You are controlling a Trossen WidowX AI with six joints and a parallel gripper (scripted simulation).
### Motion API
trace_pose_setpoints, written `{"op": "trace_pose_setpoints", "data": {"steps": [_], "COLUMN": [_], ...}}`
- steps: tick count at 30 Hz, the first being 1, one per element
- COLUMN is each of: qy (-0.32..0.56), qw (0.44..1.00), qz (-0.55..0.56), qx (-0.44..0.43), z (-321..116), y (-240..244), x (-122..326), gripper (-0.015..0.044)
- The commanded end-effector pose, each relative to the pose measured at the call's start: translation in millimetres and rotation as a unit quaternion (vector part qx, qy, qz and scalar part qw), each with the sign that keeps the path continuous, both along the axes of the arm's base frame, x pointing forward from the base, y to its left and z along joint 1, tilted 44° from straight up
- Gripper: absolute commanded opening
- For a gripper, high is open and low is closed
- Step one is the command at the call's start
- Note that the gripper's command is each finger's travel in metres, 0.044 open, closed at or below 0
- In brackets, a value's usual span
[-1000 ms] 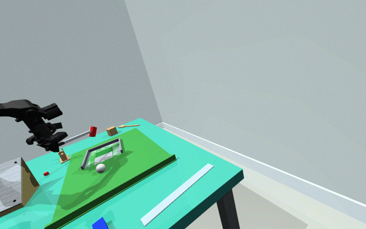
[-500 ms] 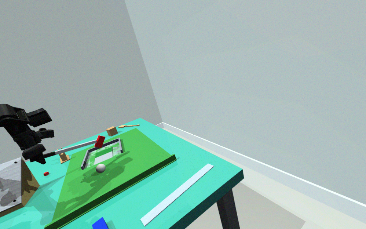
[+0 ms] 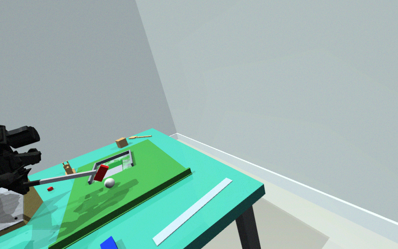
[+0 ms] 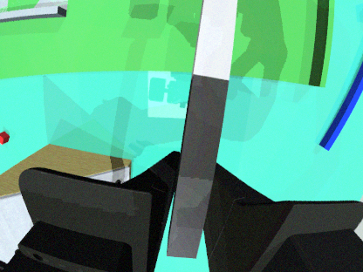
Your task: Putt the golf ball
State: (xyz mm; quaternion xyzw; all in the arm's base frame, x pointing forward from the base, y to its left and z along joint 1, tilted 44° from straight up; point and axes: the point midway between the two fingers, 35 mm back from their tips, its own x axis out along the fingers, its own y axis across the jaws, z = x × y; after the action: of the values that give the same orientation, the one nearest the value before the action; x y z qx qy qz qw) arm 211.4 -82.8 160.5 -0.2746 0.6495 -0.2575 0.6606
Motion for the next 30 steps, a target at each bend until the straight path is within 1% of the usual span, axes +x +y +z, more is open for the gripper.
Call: {"op": "trace_pose_setpoints", "data": {"steps": [1,11,30], "qy": [-0.005,-0.006,-0.006], "qw": [1.0,1.0,1.0], "qz": [-0.006,-0.006,-0.006], "qx": [-0.003,-0.003,-0.004], "z": [0.1,-24.9,-43.0], "y": [-2.7,-27.5,-45.5], "x": [-1.8,-1.1,-0.6], "gripper": [0.0,0.0,0.0]}}
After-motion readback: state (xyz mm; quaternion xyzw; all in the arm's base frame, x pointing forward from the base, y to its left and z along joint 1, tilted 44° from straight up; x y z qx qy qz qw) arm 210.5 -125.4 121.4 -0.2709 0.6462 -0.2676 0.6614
